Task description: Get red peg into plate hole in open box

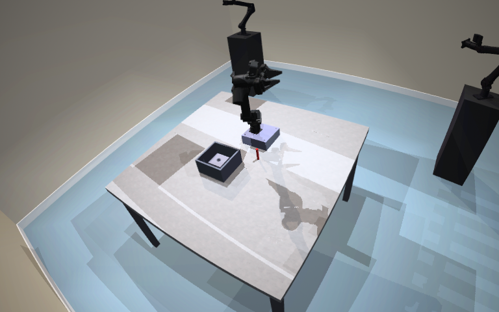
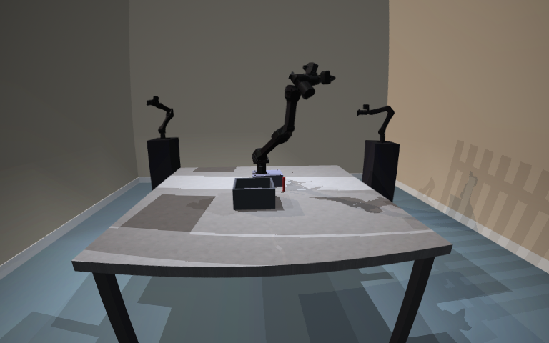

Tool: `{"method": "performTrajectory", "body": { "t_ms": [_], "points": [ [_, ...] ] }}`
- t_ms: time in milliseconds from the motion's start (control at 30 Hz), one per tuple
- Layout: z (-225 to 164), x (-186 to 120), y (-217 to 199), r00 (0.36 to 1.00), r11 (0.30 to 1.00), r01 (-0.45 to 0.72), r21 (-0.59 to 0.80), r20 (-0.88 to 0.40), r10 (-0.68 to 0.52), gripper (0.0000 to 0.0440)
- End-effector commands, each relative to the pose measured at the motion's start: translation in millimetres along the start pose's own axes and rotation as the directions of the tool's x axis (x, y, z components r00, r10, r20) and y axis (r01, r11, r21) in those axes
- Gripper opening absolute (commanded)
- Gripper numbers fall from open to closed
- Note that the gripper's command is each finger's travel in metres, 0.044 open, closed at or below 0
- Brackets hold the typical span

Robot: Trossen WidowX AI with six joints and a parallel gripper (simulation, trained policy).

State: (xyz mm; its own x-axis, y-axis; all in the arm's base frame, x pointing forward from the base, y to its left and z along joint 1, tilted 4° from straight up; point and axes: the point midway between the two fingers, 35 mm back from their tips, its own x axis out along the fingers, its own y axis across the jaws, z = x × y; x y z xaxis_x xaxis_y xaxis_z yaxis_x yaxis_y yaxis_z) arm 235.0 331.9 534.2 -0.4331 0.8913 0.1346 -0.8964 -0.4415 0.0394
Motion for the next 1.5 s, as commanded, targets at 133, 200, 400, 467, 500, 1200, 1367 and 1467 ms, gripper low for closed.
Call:
{"method": "performTrajectory", "body": {
  "t_ms": [133, 200, 400, 467, 500, 1200, 1367, 1467],
  "points": [
    [34.1, 15.3, 57.9, 0.995, 0.989, -0.058, -0.134, 0.075, 0.069, 0.0433],
    [47.4, 21.7, 89.9, 0.987, 0.98, -0.102, -0.169, 0.104, 0.12, 0.0433],
    [77.2, 26.8, 187.2, 0.941, 0.933, -0.239, -0.27, 0.171, 0.29, 0.0425],
    [84.2, 23.2, 219.7, 0.918, 0.909, -0.282, -0.308, 0.189, 0.349, 0.0423],
    [87.1, 20.6, 235.5, 0.905, 0.895, -0.303, -0.327, 0.197, 0.378, 0.0423],
    [71.3, -121.5, 489.2, 0.441, 0.436, -0.612, -0.66, 0.173, 0.881, 0.0423],
    [51.0, -172.3, 523.7, 0.296, 0.291, -0.637, -0.714, 0.122, 0.948, 0.0425],
    [36.1, -204.4, 539.3, 0.208, 0.2, -0.636, -0.746, 0.084, 0.975, 0.0427]
  ]
}}
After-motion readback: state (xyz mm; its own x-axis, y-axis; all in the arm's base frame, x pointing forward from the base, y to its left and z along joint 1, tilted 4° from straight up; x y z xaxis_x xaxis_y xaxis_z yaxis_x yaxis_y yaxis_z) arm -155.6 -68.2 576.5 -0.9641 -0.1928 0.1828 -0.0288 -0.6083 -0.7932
